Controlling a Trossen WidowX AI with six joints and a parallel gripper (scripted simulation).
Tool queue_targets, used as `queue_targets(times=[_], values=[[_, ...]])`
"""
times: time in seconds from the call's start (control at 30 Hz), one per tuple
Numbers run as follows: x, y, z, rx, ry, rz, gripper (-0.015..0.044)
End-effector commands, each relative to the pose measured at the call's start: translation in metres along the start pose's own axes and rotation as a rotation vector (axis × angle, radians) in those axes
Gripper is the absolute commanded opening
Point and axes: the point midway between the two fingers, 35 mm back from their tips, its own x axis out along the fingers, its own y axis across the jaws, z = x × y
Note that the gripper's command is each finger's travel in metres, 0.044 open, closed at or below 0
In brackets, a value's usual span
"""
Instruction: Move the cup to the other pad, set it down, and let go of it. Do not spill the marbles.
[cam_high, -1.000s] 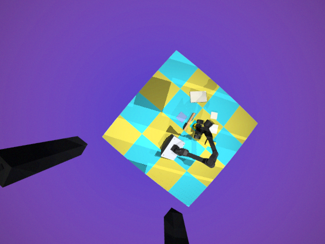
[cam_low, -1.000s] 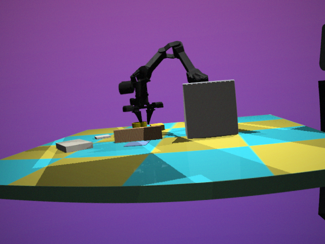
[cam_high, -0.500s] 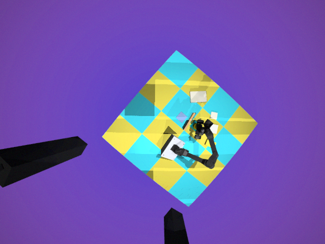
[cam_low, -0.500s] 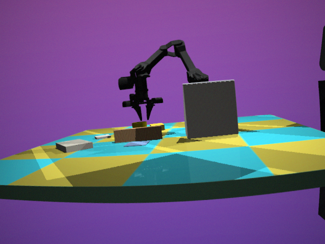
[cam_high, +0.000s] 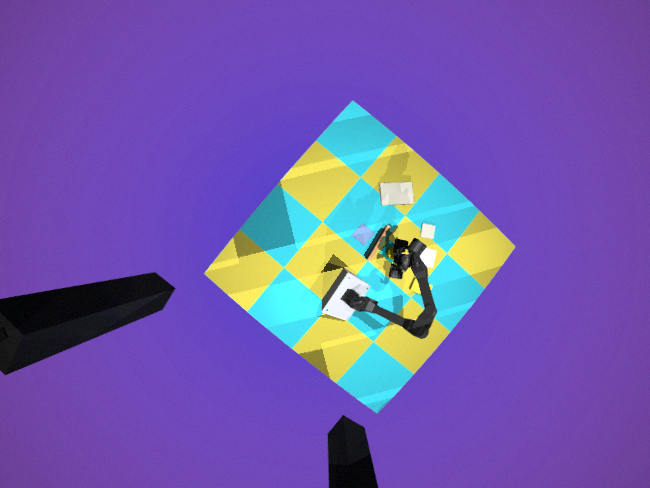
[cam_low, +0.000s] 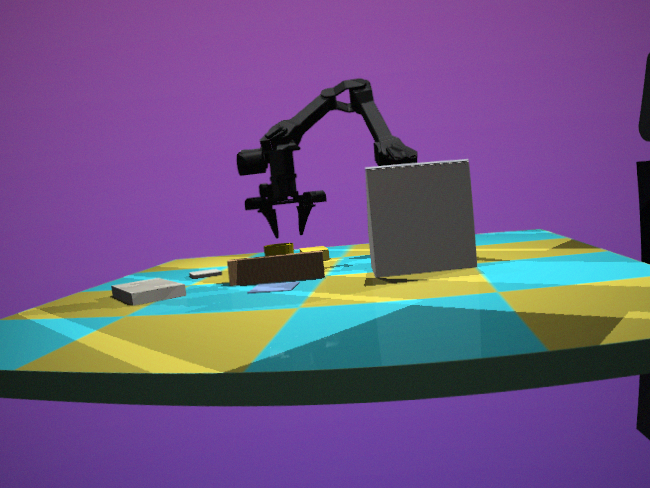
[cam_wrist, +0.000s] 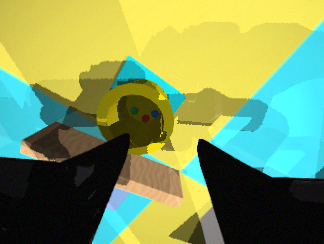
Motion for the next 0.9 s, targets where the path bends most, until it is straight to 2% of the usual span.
queue_targets(times=[0.0,0.07,0.1,0.5,0.87], values=[[0.000,0.000,0.000,-0.002,0.000,0.000,0.0383],[-0.004,0.001,0.000,-0.002,0.000,0.001,0.0435],[-0.007,0.001,0.000,-0.002,0.000,0.001,0.0440],[-0.061,0.000,-0.003,0.003,-0.002,0.004,0.0440],[-0.060,0.000,-0.003,-0.004,-0.005,0.003,0.0440]])
